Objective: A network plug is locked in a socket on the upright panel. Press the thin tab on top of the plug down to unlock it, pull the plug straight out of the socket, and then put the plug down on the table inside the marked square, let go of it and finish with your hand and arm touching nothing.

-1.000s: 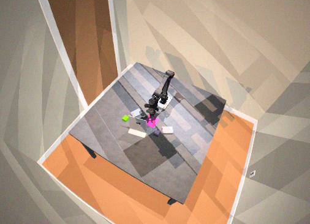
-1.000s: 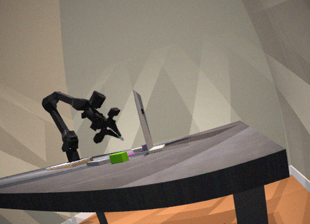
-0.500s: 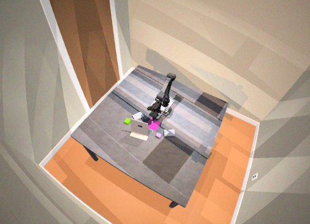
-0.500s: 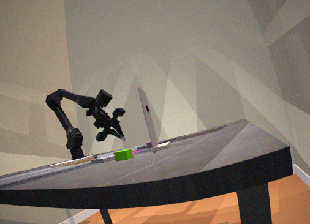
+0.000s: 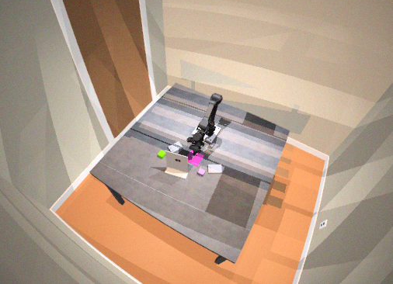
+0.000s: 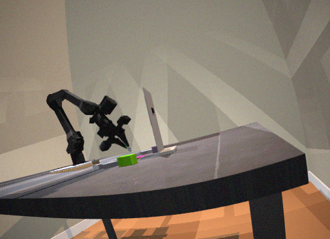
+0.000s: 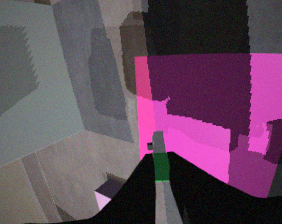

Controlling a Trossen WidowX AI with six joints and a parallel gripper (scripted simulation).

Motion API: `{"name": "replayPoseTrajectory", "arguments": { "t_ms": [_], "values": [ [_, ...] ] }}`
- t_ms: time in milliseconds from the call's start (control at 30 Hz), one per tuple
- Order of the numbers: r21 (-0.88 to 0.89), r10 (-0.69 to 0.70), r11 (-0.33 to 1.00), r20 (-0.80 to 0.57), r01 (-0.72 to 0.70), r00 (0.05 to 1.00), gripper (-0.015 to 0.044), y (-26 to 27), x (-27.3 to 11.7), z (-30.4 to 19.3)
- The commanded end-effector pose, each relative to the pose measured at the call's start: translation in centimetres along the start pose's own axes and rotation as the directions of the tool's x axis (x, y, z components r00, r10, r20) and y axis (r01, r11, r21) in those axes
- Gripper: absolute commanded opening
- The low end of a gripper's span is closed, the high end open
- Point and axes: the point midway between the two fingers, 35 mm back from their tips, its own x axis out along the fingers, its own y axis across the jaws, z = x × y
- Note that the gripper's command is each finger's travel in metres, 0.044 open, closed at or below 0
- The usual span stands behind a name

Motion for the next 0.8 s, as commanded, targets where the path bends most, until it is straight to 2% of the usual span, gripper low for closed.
{"name": "replayPoseTrajectory", "arguments": {
  "t_ms": [0,767],
  "values": [
    [0.005,-0.008,1.0,0.003,0.007,1.0,0.0,-0.7,0.6,0.0],
    [0.005,-0.008,1.0,0.002,0.008,1.0,0.0,-2.1,2.4,0.0]
  ]
}}
